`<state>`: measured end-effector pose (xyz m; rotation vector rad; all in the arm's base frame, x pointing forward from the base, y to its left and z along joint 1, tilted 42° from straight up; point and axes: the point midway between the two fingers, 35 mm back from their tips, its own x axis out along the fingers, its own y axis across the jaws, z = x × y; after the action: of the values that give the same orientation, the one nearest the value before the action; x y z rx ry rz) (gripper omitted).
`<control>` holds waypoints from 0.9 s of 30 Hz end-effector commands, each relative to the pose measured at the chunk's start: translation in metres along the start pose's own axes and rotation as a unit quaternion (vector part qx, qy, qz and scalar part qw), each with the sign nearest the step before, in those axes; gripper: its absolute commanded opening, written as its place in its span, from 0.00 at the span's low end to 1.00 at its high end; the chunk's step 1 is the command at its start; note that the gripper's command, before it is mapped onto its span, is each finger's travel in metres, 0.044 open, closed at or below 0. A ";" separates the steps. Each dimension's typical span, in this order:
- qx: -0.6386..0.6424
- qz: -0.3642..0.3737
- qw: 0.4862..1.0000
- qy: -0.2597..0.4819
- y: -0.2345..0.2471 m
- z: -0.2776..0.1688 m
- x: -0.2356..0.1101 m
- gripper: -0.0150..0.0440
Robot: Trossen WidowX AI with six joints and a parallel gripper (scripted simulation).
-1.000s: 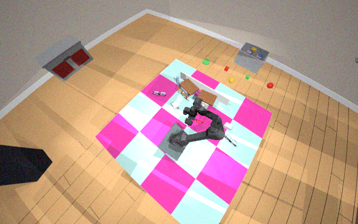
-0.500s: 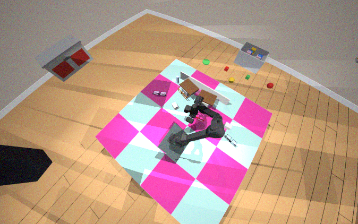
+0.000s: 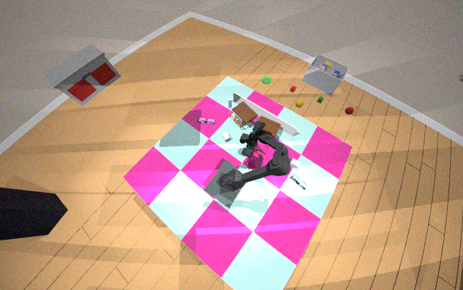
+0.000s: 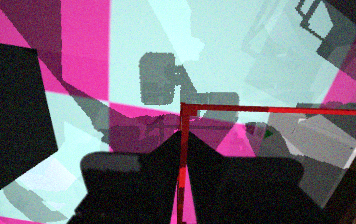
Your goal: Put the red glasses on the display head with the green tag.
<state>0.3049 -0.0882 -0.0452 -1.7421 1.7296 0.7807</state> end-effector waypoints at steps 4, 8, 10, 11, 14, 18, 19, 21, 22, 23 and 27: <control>-0.004 0.002 1.000 0.002 -0.011 0.001 0.002 0.25; -0.004 0.002 1.000 0.002 -0.017 0.000 0.002 0.25; -0.003 0.002 1.000 0.002 -0.020 0.000 0.002 0.25; -0.003 0.002 1.000 0.002 -0.021 0.000 0.002 0.25; -0.003 0.002 1.000 0.002 -0.026 0.000 0.002 0.25; -0.003 0.002 1.000 0.002 -0.032 0.000 0.002 0.25; -0.003 0.002 1.000 0.002 -0.033 0.000 0.002 0.25; -0.003 0.002 1.000 0.002 -0.036 0.000 0.002 0.25; -0.003 0.002 1.000 0.002 -0.038 0.000 0.002 0.25; -0.003 0.002 1.000 0.002 -0.039 0.000 0.002 0.25; -0.003 0.001 1.000 0.002 -0.045 0.000 0.003 0.25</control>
<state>0.3453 -0.0885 -0.0459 -1.7426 1.7276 0.7777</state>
